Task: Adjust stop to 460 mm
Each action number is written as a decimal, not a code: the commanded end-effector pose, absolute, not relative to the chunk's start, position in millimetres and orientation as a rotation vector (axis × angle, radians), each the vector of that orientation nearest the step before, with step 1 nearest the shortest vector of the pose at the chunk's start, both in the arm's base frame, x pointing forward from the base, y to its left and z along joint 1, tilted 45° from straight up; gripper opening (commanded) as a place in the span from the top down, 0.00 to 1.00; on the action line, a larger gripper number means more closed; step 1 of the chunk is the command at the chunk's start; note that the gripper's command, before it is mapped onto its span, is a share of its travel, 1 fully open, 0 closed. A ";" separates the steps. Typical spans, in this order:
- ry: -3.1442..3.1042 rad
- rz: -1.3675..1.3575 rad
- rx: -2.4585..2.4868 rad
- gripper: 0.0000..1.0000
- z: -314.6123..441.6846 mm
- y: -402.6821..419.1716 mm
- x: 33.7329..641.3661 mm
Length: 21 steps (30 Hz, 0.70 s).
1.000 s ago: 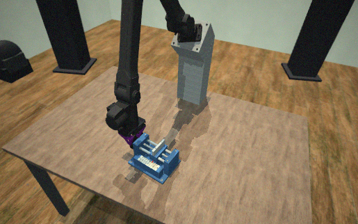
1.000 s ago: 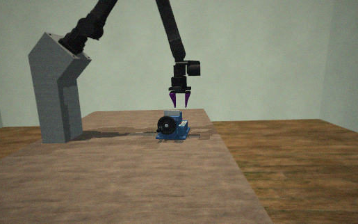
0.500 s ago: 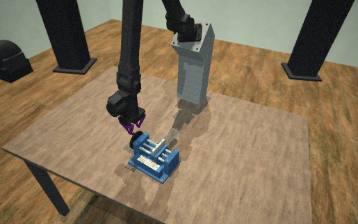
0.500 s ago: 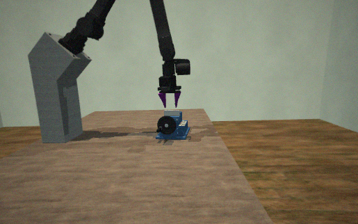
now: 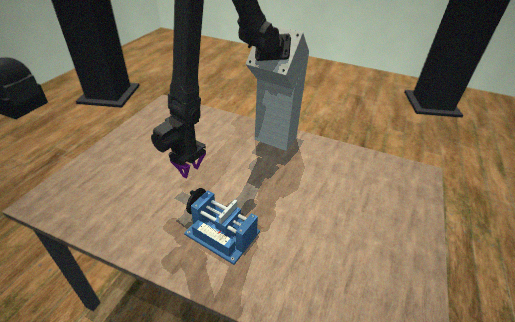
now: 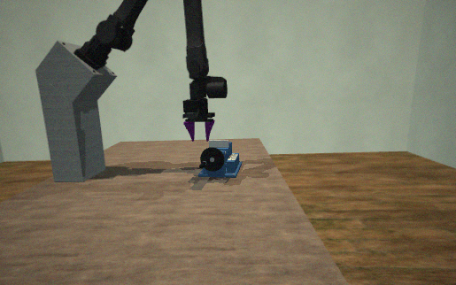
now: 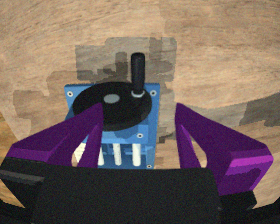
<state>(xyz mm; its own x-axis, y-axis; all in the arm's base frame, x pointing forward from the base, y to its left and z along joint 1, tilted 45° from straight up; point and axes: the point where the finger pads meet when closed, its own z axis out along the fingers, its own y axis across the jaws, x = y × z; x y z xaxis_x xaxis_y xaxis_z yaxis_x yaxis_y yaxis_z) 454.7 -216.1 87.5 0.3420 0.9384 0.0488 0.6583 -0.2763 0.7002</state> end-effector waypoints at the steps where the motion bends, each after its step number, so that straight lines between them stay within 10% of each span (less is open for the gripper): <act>1: 1.395 0.632 1.992 0.47 95.8 -217.0 460.4; 21: 1.387 0.631 2.021 0.47 63.9 -222.5 480.1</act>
